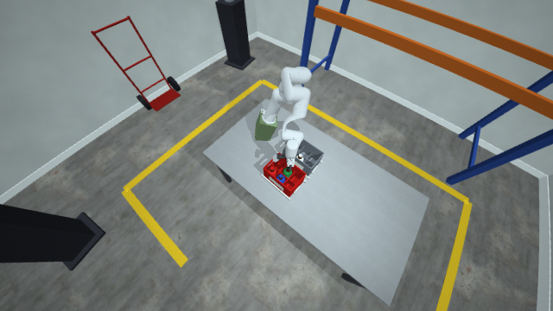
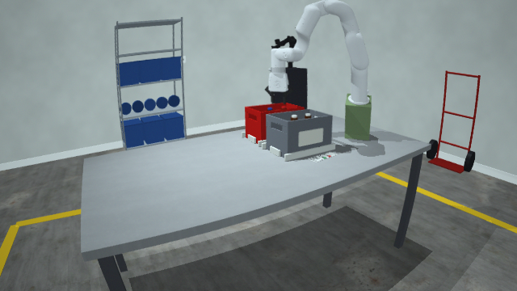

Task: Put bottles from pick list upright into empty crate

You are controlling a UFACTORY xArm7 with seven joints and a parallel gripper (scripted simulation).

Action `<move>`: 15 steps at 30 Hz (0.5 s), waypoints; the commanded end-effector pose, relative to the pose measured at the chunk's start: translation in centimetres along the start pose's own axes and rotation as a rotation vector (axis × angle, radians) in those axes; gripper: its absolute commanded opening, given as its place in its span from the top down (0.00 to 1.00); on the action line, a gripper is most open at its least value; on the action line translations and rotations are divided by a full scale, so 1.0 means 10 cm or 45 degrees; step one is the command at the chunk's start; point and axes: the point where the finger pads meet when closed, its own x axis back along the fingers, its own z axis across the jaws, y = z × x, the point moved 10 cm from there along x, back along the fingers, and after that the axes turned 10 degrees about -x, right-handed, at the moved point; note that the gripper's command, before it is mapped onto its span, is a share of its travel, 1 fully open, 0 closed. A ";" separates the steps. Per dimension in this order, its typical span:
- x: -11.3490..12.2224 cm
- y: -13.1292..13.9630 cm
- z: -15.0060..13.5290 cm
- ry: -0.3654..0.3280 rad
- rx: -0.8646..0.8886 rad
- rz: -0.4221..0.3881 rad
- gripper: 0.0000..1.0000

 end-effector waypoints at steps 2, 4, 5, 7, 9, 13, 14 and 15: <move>-0.06 0.00 -0.01 -0.006 0.000 -0.001 0.35; -0.09 0.00 -0.01 -0.006 0.000 -0.001 0.35; -0.09 0.00 -0.01 -0.006 0.000 -0.001 0.35; -0.10 0.00 -0.01 -0.006 0.000 -0.001 0.35; -0.13 0.00 -0.01 -0.006 0.000 -0.001 0.35; -0.18 0.00 -0.01 -0.005 0.000 -0.001 0.35; -0.19 0.00 -0.01 -0.005 0.000 -0.001 0.35; -0.21 0.00 -0.01 -0.005 0.000 -0.001 0.35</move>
